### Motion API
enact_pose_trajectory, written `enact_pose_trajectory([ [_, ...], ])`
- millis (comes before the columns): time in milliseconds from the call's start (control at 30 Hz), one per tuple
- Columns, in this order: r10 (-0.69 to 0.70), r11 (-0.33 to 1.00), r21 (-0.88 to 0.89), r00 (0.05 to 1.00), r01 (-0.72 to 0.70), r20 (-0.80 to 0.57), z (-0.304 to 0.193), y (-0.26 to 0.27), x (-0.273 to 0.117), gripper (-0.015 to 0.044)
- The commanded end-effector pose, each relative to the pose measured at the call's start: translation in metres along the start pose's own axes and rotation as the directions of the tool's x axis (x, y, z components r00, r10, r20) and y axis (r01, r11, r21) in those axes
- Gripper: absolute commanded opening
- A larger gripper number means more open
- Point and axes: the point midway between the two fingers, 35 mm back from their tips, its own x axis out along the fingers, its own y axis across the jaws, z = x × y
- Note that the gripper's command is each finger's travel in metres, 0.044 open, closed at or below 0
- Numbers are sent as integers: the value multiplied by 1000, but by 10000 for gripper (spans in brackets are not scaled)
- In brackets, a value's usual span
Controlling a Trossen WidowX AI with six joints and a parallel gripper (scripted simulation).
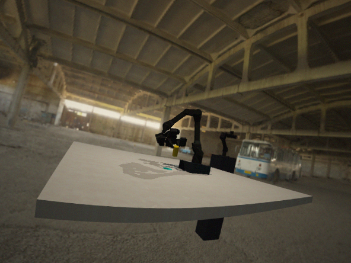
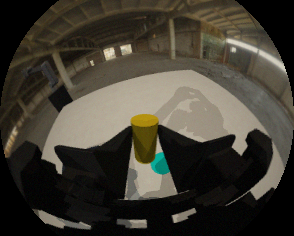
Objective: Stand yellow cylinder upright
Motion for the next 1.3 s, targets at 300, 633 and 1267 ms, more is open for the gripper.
enact_pose_trajectory([
  [300, -44, 999, -18, 996, 46, 79, 2, -2, -4, 105],
  [633, -83, 996, -31, 988, 88, 133, 3, -4, -8, 105],
  [1267, -164, 982, -50, 960, 180, 229, 5, -10, -17, 105],
])
